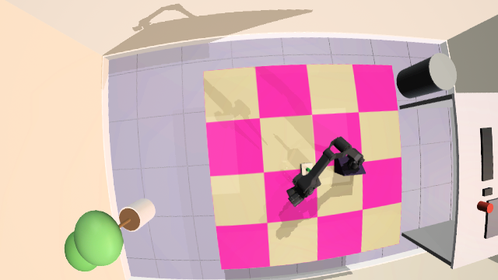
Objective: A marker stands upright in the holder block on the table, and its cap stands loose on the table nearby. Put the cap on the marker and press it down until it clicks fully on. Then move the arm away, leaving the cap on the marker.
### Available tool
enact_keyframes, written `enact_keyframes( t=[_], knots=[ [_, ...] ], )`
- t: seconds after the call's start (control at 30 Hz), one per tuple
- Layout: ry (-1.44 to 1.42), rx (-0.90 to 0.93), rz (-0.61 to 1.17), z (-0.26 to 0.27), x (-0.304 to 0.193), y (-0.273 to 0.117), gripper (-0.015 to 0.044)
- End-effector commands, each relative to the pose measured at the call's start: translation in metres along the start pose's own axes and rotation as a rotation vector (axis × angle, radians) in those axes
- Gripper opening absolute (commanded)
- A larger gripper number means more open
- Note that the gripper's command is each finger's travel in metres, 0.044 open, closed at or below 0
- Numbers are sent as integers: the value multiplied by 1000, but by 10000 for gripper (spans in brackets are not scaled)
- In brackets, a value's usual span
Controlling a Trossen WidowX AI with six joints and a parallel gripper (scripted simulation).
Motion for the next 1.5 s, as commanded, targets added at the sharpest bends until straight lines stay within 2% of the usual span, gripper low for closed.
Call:
enact_keyframes(
  t=[0.0,0.27,0.43,1.47],
  knots=[
    [57,31,-120,2,-50,-10,250],
    [57,31,-120,3,-50,-10,250],
    [57,31,-122,3,-46,25,250],
    [57,31,-123,7,-41,74,250]
  ],
)
Point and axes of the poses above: the point midway between the two fingers, 35 mm back from their tips, its own y axis out along the fingers, its own z axis across the jaws, x = y × z, the point moved 7 cm from there along -y, back along the fingers, and after that the axes turned 5 degrees about y, right-handed, at the moved point
